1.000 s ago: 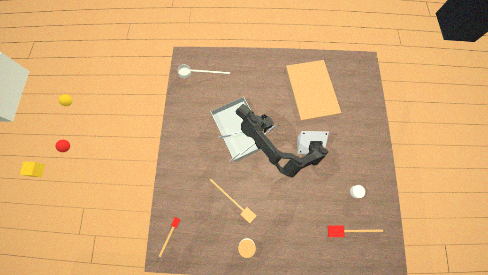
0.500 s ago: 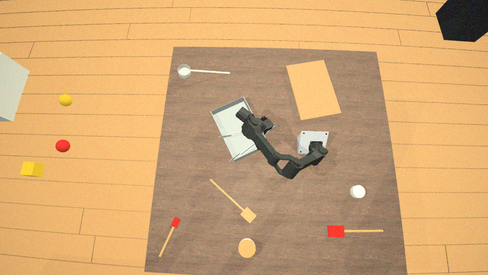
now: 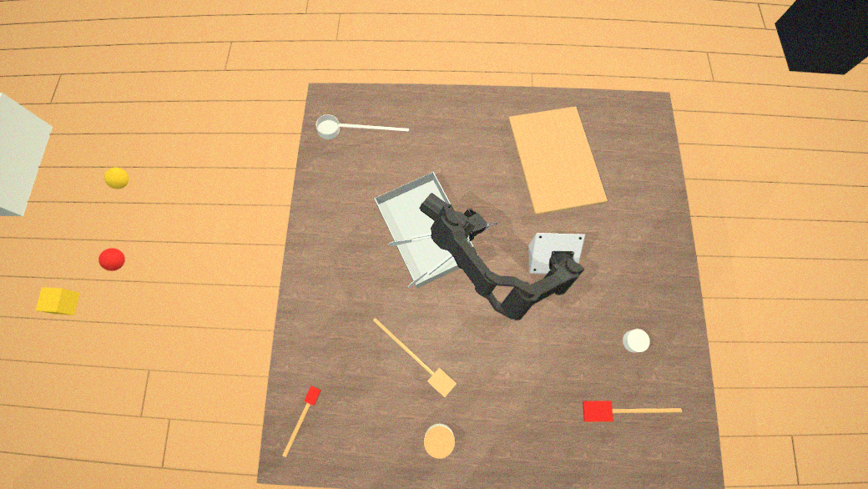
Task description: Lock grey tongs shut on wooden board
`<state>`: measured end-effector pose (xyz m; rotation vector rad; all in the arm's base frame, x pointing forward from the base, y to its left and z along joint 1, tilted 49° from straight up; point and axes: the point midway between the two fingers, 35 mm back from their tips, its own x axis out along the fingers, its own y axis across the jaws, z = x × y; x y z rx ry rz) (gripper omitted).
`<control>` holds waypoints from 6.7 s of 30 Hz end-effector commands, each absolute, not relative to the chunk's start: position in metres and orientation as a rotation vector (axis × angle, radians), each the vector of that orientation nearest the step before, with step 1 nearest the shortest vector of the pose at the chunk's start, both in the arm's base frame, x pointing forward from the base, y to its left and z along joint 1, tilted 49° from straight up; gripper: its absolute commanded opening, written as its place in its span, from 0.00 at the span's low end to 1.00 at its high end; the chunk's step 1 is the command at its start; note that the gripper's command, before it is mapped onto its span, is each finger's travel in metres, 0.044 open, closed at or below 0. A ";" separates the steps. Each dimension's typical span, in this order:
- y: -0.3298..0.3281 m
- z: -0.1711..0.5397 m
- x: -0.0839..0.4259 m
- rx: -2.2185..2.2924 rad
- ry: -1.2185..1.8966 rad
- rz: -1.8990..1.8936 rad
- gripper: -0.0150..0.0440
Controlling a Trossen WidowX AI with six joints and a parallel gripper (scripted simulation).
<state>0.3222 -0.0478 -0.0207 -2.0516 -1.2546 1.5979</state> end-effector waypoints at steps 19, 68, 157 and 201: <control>-0.048 -0.020 0.322 -2.052 -1.256 1.598 0.62; -0.144 0.064 0.317 -2.056 -1.149 1.595 0.00; -0.327 -0.142 -0.029 -0.933 0.245 1.622 0.00; -0.329 -0.165 -0.042 -1.397 0.683 1.206 0.00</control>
